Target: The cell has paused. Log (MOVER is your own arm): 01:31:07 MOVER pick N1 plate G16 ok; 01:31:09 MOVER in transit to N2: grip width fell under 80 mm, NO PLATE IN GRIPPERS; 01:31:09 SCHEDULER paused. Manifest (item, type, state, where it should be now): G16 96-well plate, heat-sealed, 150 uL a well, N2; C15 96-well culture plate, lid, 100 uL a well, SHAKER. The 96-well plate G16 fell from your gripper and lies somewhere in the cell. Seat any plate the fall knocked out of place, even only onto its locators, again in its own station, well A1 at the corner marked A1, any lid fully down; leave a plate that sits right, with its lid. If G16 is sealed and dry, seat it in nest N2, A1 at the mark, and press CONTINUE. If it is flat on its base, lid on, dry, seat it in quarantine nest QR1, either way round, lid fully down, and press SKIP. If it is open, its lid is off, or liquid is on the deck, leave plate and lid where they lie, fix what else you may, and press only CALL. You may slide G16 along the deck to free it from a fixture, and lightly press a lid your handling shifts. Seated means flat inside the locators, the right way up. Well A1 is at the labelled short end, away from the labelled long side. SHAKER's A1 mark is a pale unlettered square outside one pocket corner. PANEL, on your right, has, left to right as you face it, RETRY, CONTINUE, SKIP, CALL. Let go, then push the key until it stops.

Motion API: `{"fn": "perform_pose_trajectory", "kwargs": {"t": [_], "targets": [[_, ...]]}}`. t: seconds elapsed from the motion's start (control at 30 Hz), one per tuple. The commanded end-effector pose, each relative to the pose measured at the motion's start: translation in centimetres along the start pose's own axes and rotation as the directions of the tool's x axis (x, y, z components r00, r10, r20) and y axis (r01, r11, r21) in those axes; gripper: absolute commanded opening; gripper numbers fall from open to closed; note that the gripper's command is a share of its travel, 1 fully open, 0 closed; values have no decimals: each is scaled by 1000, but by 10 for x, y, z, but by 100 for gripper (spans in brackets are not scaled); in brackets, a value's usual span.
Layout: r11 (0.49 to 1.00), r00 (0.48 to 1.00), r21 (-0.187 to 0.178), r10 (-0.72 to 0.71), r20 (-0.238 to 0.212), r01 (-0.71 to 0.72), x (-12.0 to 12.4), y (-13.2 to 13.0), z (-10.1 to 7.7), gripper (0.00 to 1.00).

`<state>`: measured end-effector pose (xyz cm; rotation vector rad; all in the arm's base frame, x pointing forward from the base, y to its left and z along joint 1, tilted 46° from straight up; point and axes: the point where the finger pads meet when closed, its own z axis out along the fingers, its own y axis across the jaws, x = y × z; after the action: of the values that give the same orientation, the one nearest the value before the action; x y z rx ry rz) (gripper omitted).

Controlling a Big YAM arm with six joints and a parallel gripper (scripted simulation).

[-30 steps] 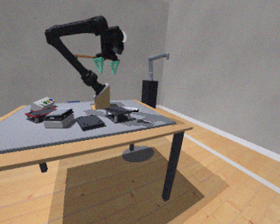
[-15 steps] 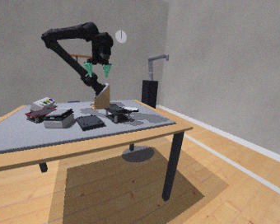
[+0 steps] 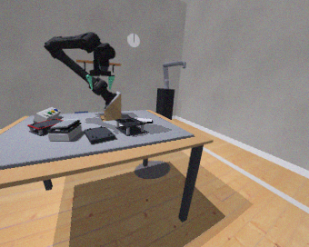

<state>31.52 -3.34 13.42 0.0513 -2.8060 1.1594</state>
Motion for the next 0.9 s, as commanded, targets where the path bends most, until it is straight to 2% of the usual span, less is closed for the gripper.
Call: {"fn": "perform_pose_trajectory", "kwargs": {"t": [0.0, 0.07, 0.17, 0.3, 0.4, 0.87], "targets": [[998, 998, -2, 63, 4, -63, 12, -8, 8, 100], [998, 998, -2, 63, 4, -63, 12, -8, 8, 100], [989, 989, 10, 149, -18, -149, 28, -13, 14, 100], [986, 986, 5, 168, -8, -168, 42, -17, 22, 100], [987, 987, 10, 158, -18, -158, 42, -16, 23, 100], [990, 990, 9, 141, -7, -141, 42, -13, 20, 100]]}}
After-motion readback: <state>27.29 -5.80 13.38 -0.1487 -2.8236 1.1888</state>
